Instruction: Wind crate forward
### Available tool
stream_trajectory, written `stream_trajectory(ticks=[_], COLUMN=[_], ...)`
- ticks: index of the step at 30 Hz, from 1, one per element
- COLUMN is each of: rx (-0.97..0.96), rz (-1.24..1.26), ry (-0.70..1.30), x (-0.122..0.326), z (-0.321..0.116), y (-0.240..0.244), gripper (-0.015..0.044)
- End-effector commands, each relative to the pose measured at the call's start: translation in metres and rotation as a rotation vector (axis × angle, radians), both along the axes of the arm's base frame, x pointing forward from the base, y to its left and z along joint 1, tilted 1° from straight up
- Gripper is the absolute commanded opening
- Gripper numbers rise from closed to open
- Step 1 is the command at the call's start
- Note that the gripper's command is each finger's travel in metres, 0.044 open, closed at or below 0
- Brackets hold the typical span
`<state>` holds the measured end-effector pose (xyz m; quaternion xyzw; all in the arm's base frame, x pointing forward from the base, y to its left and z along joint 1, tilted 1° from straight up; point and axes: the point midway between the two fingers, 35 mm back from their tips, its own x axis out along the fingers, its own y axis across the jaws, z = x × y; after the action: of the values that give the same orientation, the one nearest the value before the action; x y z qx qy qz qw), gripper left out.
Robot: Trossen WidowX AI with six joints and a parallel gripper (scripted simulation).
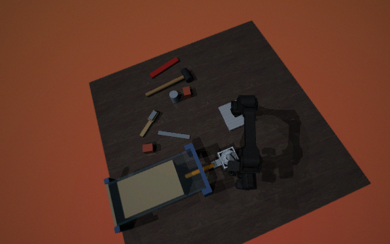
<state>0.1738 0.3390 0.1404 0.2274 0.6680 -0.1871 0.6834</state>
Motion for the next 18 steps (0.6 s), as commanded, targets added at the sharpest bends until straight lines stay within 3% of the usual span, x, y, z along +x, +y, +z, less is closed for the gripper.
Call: stream_trajectory(ticks=[1, 18], rx=[-0.018, -0.019], rz=[0.008, 0.008], ry=[0.033, 0.035], x=[-0.016, -0.038], z=[-0.004, -0.005], y=[-0.004, -0.016], gripper=[0.0000, 0.0000])
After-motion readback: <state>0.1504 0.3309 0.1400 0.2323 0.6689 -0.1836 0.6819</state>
